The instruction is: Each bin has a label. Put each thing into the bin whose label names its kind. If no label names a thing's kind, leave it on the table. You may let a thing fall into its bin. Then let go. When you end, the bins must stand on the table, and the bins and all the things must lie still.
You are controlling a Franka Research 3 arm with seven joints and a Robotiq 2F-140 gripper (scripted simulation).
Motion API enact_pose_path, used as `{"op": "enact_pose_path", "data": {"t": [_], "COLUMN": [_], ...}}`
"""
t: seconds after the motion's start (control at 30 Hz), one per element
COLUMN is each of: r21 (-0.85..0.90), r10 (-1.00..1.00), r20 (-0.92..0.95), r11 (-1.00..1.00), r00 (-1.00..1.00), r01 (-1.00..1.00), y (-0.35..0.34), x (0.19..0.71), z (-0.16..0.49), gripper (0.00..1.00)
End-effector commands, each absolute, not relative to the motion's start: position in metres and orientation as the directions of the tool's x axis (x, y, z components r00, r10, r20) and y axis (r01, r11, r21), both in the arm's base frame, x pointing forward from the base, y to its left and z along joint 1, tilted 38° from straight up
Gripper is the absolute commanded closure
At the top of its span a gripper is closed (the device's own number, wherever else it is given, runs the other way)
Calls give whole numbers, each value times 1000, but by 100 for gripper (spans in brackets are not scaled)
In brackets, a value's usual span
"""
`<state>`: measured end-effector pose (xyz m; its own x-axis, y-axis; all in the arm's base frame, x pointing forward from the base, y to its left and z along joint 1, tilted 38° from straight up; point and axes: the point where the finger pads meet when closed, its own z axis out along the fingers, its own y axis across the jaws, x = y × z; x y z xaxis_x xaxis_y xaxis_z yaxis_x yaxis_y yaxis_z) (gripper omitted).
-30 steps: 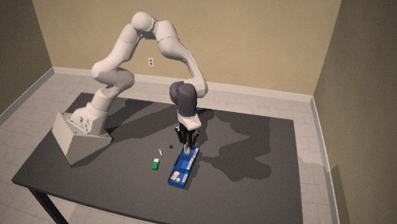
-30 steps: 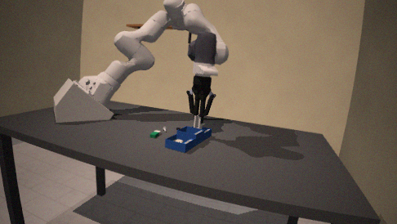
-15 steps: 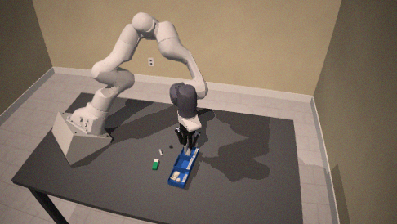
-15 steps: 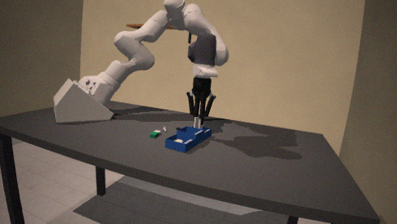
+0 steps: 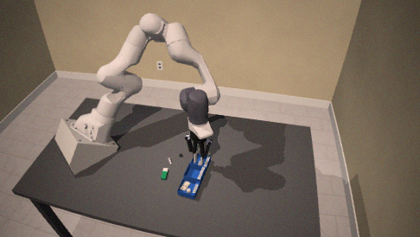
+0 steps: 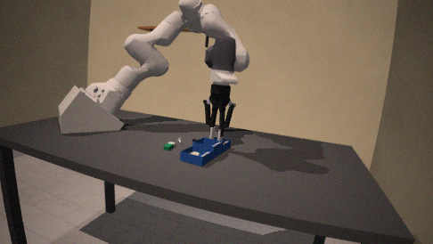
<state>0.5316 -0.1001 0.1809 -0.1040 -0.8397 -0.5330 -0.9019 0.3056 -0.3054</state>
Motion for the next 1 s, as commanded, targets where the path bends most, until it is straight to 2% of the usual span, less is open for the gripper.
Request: {"op": "enact_pose_path", "data": {"t": [0.0, 0.97], "r21": [-311, -311], "r10": [-842, -842], "r20": [-530, -530], "r11": [302, 302], "r00": [-99, -99], "r01": [-901, -901], "y": [-99, -112], "x": [533, 521], "z": [182, 205], "gripper": [82, 82]}}
